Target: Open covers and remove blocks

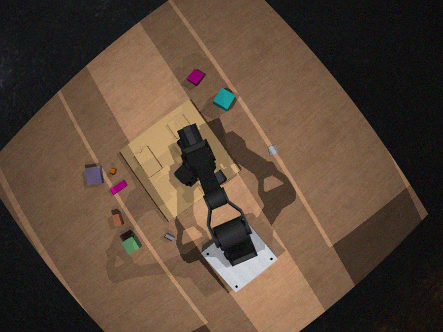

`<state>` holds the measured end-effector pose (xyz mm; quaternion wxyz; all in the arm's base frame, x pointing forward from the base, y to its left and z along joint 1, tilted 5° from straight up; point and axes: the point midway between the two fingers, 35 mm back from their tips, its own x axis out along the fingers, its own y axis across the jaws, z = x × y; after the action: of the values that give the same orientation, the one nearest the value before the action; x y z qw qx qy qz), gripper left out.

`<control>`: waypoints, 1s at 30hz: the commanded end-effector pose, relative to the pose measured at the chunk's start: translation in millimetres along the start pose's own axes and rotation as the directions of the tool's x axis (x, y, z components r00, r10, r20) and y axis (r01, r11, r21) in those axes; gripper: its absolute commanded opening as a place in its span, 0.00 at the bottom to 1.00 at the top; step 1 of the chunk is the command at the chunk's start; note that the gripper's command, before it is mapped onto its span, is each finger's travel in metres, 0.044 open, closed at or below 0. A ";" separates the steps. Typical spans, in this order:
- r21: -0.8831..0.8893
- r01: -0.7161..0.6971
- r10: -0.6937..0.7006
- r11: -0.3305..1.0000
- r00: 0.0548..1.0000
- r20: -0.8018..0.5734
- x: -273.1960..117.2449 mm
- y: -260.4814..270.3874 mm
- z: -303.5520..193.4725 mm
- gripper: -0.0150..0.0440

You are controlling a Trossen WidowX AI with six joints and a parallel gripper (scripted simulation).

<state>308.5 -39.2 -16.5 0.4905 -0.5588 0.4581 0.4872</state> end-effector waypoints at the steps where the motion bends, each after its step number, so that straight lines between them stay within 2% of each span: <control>1: 0.001 0.002 -0.002 1.000 1.000 0.002 0.4 -0.9 4.5 0.25; 30: 0.001 0.001 -0.001 1.000 1.000 0.005 1.2 -3.2 33.7 0.25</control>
<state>308.3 -9.5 -18.6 0.4916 -0.5571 0.4575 0.4885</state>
